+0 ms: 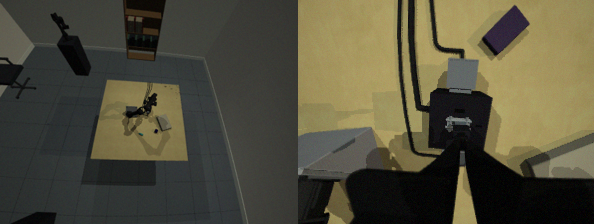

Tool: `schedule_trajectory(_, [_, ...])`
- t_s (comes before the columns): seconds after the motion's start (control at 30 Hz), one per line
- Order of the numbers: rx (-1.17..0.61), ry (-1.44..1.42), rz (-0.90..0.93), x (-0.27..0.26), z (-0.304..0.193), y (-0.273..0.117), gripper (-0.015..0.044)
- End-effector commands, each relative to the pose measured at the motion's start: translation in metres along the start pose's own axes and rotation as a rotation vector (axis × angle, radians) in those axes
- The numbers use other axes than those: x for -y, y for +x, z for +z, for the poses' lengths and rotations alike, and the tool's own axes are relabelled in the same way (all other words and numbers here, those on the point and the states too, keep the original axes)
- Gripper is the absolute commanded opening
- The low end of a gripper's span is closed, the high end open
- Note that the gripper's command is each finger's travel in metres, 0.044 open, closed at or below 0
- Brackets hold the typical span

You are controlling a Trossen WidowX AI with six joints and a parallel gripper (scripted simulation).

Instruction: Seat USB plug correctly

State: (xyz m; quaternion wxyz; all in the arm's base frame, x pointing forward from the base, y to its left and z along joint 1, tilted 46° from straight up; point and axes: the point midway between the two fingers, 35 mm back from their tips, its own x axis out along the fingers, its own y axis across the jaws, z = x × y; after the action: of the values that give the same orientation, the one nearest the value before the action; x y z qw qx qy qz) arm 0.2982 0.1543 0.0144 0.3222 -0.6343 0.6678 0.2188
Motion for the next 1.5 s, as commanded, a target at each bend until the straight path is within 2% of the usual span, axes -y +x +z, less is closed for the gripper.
schedule_trajectory(0.0, [-0.003,0.009,-0.002,0.0004,-0.0004,0.0007,0.0])
schedule_trajectory(1.47, [-0.02,0.032,-0.001,-0.0005,-0.0033,0.006,0.0])
